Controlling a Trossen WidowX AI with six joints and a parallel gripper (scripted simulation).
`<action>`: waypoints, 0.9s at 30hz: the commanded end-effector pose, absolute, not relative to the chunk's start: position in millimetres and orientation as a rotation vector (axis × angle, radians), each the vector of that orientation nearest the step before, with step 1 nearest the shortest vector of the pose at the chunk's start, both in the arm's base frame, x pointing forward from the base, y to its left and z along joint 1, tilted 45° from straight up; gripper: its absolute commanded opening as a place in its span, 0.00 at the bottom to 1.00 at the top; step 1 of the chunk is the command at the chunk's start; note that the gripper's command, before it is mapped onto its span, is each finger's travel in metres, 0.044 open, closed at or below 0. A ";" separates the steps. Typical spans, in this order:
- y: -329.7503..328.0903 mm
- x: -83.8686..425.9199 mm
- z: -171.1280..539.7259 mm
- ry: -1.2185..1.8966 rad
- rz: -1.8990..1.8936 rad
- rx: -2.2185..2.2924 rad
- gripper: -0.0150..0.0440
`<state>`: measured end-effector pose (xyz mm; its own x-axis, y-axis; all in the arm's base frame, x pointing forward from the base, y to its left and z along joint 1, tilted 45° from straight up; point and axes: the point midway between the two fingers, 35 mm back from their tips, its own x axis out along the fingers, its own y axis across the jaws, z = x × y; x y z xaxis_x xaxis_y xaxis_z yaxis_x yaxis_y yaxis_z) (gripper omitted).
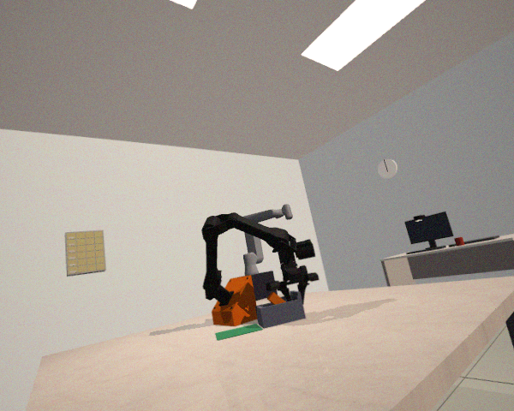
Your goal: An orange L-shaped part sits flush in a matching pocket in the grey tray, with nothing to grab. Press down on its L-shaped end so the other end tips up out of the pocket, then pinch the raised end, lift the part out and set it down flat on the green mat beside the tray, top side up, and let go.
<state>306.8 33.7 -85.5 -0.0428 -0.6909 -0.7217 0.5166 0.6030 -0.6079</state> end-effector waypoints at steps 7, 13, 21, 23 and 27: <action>31.1 304.6 -88.7 1.288 -0.987 -0.186 0.56; 31.1 304.6 -88.7 1.288 -0.987 -0.186 0.56; 34.1 306.2 -86.5 1.286 -0.984 -0.175 0.56; 36.8 307.3 -86.3 1.286 -0.984 -0.176 0.56; 45.7 310.5 -85.7 1.288 -0.985 -0.182 0.56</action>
<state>311.0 41.0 -82.6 -0.0352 -0.6942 -0.7189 0.5156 0.6036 -0.6081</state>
